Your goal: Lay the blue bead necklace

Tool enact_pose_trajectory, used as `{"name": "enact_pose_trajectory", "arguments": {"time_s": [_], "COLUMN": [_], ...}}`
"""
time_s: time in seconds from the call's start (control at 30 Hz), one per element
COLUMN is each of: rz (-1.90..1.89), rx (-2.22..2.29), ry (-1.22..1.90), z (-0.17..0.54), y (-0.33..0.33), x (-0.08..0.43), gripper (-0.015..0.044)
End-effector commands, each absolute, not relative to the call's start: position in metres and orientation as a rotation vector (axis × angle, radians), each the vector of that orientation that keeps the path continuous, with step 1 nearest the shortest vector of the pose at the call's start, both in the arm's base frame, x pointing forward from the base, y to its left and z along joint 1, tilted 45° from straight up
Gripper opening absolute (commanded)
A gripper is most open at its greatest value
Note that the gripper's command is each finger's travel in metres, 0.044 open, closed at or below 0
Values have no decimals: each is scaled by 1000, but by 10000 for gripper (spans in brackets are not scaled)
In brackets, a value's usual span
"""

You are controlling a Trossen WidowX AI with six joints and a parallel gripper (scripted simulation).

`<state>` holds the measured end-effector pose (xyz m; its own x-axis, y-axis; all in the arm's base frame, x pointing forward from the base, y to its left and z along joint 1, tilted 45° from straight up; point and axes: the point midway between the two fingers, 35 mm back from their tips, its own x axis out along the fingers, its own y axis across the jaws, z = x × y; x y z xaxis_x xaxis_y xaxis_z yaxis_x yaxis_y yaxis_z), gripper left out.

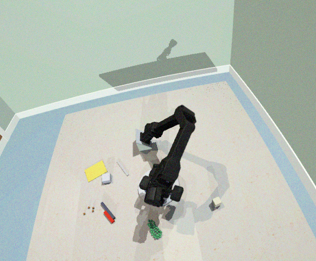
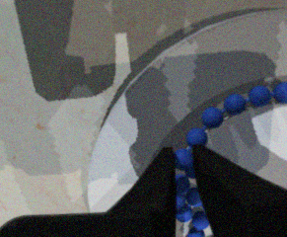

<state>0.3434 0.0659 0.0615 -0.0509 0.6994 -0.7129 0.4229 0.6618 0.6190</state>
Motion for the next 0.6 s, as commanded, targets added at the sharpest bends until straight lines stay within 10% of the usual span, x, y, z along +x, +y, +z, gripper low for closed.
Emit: {"name": "enact_pose_trajectory", "arguments": {"time_s": [0.0,0.2,0.57], "rz": [290,291,289], "rx": [929,929,921], "ry": [1678,1678,1671], "z": [62,58,59], "y": [69,73,70], "x": [345,344,346], "gripper": [0,0,289]}}
